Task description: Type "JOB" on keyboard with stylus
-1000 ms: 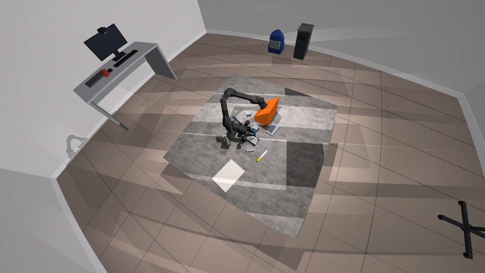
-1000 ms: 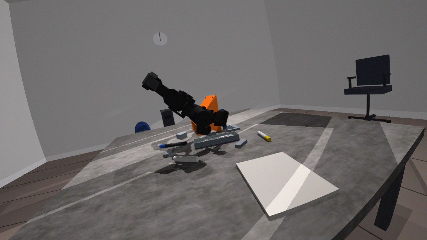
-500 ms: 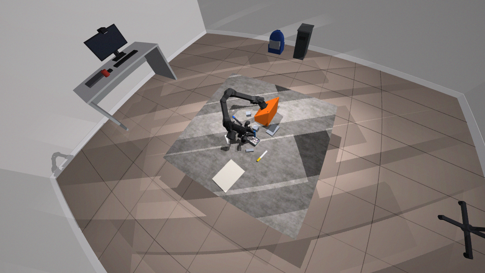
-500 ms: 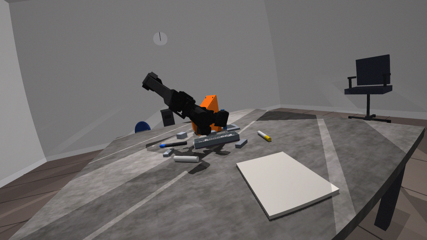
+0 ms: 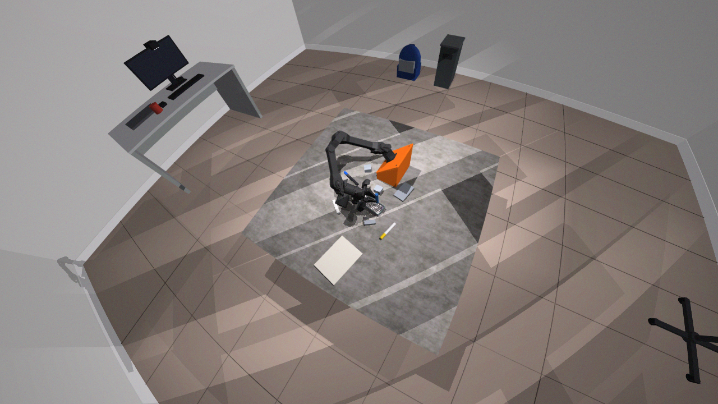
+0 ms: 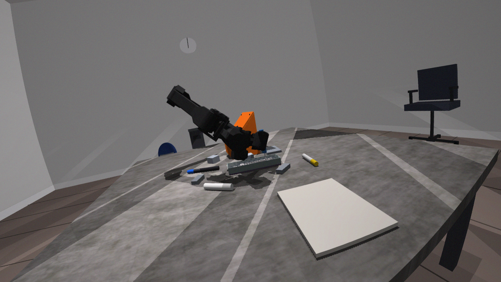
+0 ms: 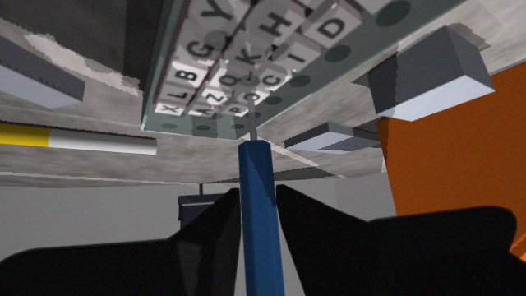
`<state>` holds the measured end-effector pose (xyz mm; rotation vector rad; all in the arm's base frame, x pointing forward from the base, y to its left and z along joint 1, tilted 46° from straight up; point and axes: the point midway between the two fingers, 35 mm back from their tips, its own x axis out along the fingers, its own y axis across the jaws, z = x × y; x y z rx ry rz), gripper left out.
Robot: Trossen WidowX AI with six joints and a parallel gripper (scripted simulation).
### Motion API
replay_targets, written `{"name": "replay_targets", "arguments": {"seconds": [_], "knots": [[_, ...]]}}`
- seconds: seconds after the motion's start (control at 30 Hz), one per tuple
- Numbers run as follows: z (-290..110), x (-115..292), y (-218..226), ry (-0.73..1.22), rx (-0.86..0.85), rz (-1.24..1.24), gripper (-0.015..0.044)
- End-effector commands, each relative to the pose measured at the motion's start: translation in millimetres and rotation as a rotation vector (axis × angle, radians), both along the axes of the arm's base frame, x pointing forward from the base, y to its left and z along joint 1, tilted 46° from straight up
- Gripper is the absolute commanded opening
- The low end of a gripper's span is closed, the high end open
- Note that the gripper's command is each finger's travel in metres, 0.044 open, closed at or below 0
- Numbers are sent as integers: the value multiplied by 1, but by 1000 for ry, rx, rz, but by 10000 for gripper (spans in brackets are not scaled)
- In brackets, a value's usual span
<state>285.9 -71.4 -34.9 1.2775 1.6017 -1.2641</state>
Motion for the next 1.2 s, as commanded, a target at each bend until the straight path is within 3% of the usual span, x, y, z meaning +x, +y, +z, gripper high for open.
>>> {"name": "replay_targets", "arguments": {"seconds": [0.0, 1.07, 1.17], "knots": [[-3, -2, -2, 6, -2, 3, 81], [21, 3, 24, 8, -4, 14, 85], [21, 3, 24, 8, -4, 14, 65]]}}
